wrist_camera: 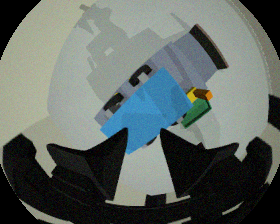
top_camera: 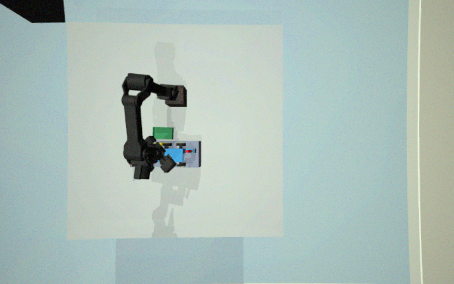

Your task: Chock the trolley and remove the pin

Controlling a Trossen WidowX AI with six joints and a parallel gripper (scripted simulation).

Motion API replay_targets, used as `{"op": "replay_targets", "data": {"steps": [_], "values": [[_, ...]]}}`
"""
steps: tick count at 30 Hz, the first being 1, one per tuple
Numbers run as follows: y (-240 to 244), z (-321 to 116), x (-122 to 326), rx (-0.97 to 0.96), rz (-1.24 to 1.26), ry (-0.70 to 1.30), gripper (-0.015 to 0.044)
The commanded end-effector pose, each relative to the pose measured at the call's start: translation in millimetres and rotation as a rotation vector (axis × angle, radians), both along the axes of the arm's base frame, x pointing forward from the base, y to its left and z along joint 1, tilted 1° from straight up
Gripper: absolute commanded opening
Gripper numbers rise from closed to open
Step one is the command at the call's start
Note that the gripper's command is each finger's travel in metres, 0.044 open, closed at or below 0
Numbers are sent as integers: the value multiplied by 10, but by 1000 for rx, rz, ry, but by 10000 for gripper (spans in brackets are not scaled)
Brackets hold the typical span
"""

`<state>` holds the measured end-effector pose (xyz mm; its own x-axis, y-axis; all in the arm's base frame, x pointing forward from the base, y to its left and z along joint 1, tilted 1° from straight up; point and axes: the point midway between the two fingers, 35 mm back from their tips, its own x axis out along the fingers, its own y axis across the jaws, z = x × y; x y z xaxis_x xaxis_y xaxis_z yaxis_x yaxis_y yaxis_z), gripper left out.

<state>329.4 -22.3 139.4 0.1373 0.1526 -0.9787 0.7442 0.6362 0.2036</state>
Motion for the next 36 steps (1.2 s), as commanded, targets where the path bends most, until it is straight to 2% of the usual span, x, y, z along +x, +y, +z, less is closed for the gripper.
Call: {"op": "replay_targets", "data": {"steps": [1,17,36], "values": [[171,12,3,52,-145,42,190],[819,98,-68,199,-718,245,190],[869,-54,-55,200,-724,248,190]]}}
